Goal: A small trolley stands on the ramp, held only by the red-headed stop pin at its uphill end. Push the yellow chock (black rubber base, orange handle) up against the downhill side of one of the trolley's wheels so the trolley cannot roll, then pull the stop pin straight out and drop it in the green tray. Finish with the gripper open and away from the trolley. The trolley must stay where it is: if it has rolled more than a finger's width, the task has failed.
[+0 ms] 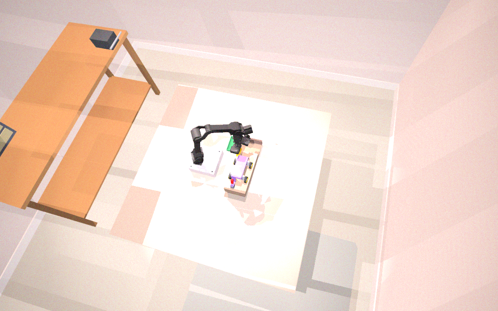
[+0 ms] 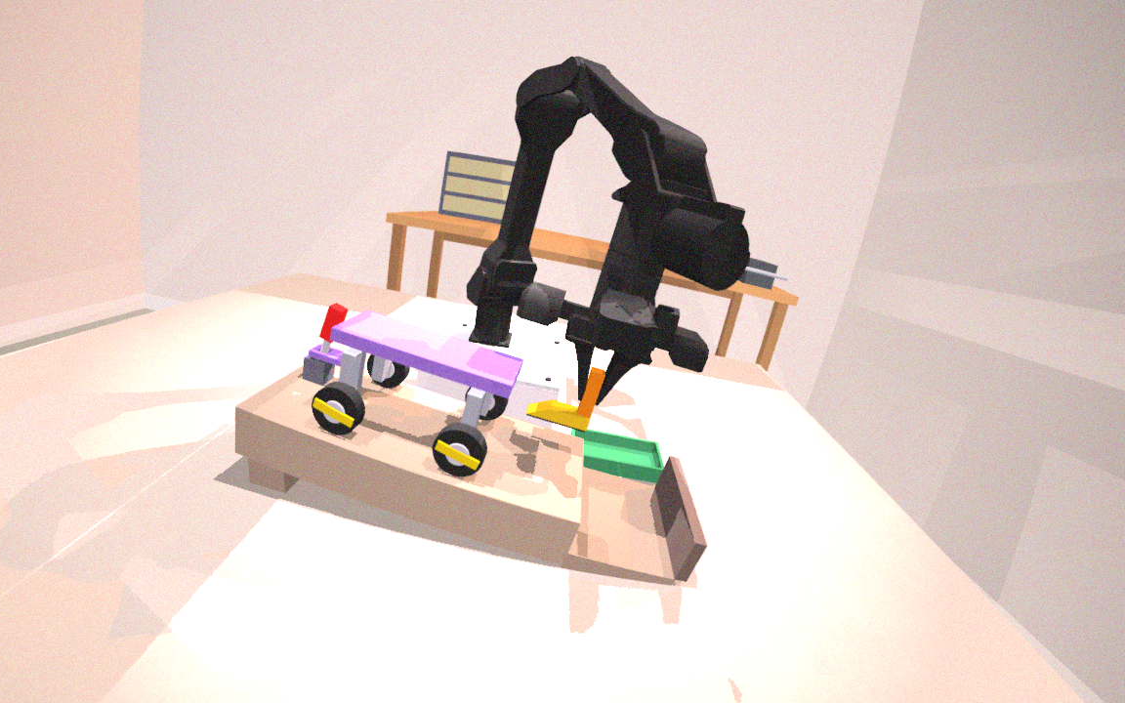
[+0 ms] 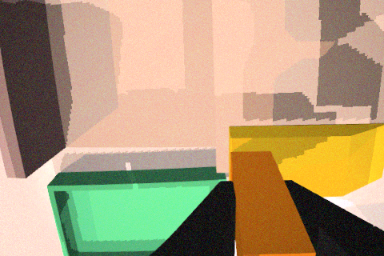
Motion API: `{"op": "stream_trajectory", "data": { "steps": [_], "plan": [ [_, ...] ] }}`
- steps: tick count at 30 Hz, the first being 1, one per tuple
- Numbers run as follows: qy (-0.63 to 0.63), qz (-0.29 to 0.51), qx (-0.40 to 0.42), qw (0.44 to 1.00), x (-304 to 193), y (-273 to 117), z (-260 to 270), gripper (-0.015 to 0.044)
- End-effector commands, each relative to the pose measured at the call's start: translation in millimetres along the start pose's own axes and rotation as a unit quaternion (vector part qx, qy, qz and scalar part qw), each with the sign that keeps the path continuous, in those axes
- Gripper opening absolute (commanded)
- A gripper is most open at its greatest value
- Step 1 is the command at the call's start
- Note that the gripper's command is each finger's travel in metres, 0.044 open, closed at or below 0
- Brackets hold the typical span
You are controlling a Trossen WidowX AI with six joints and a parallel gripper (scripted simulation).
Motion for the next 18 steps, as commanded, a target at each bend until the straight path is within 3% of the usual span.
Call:
{"op": "stream_trajectory", "data": {
  "steps": [1,18],
  "plan": [
    [-0.002,0.003,-0.005,1.0,0,12,-1,0.0],
    [-0.002,0.003,-0.005,1.0,0,21,-9,0.0]
  ]
}}
Point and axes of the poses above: the point midway between the two fingers, 35 mm back from their tips, its own y axis out along the fingers, its own z axis across the jaws, x = y × z, the point moved 3 cm from there along -y, back along the fingers, and after that the axes turned 6 degrees about y, right-handed, at the moved point
